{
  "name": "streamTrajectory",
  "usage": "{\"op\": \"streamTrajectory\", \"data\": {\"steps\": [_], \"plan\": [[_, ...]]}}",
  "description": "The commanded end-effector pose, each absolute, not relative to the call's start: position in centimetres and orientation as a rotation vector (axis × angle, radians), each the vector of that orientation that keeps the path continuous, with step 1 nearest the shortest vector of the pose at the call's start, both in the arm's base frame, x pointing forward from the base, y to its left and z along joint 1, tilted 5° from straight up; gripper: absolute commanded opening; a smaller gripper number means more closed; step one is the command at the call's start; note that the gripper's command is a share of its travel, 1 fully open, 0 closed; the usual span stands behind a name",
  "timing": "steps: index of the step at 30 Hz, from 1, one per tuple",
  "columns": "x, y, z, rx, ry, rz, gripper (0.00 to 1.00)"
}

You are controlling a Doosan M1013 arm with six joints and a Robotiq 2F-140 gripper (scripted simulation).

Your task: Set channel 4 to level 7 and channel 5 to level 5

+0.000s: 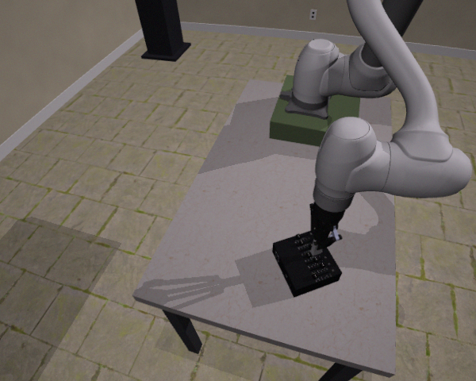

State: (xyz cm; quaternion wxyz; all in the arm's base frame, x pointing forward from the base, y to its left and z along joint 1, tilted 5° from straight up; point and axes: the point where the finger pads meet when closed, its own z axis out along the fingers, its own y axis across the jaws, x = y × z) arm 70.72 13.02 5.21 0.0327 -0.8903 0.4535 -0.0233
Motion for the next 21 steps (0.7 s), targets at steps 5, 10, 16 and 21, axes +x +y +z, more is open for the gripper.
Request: {"op": "streamTrajectory", "data": {"steps": [5, 10, 16, 21], "plan": [[70.7, 13.0, 6.0, -2.74, 1.396, -0.072, 0.1], [70.6, 13.0, 6.9, -2.74, 1.396, -0.072, 0.1], [70.5, 12.9, 8.6, -2.74, 1.396, -0.072, 0.1], [70.4, 12.9, 9.2, -2.74, 1.396, -0.072, 0.1]]}}
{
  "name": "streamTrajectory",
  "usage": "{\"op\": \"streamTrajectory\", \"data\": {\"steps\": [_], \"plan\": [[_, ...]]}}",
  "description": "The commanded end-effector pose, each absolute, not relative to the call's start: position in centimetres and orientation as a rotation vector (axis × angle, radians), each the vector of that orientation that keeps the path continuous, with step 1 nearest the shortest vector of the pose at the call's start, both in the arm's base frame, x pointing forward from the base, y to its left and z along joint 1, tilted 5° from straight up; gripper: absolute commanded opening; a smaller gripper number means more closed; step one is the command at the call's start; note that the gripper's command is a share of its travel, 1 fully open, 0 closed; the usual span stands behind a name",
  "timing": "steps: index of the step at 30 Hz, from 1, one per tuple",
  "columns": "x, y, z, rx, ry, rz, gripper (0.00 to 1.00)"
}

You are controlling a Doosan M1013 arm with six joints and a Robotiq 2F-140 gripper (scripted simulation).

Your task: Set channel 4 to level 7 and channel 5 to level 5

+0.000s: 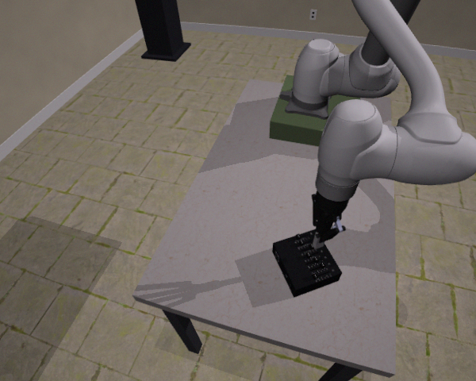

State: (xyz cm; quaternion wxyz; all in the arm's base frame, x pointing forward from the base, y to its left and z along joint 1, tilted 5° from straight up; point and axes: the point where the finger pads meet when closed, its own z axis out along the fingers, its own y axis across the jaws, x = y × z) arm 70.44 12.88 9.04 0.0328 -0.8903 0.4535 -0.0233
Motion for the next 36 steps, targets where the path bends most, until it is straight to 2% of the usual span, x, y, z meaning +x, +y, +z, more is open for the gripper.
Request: {"op": "streamTrajectory", "data": {"steps": [1, 36], "plan": [[70.4, 12.9, 9.2, -2.74, 1.396, -0.072, 0.1], [67.4, 13.4, 8.6, -2.74, 1.396, -0.072, 0.1]]}}
